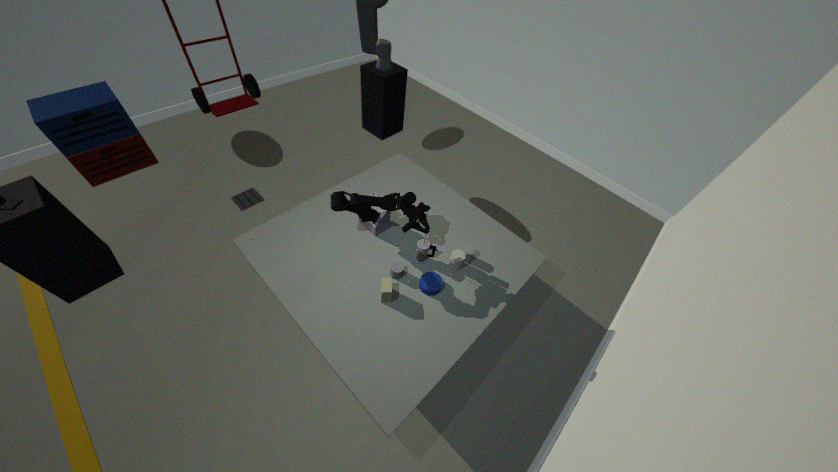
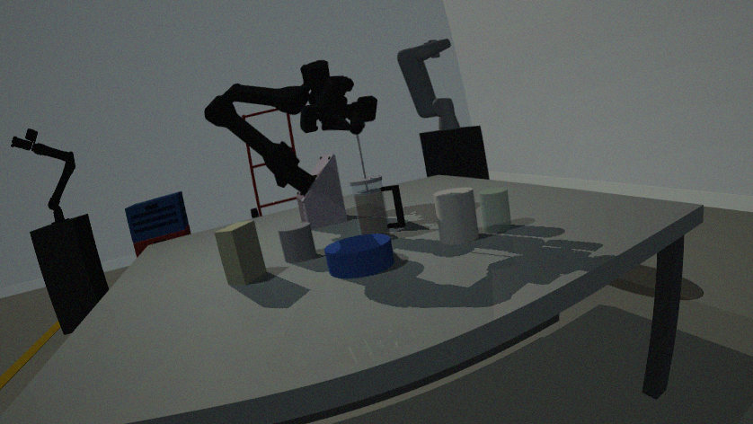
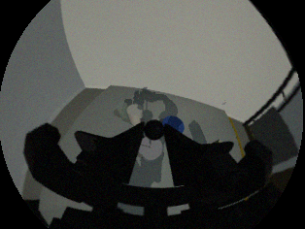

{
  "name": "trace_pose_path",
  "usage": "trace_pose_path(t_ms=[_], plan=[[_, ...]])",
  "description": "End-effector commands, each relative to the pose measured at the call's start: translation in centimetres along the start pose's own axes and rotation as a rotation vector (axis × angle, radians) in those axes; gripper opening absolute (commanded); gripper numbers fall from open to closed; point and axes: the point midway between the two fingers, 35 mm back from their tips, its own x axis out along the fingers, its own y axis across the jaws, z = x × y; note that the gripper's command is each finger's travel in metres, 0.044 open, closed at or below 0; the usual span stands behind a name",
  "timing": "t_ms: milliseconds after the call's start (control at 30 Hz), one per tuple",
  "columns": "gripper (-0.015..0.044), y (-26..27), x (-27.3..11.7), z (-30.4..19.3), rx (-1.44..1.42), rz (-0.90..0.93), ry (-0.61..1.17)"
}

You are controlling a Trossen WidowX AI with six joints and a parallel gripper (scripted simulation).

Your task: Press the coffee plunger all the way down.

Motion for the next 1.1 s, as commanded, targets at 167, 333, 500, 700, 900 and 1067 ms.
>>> trace_pose_path(t_ms=[167,333,500,700,900,1067], plan=[[0.0115,0.1,0.7,-0.7,0.000,0.002,0.000],[0.0115,0.2,1.2,-1.3,0.000,0.003,0.001],[0.0115,0.3,1.8,-2.0,0.001,0.003,0.002],[0.0115,0.4,2.4,-2.8,0.001,0.004,0.002],[0.0115,0.4,3.0,-3.6,0.000,0.004,0.002],[0.0115,0.4,3.5,-4.2,0.000,0.004,0.002]])
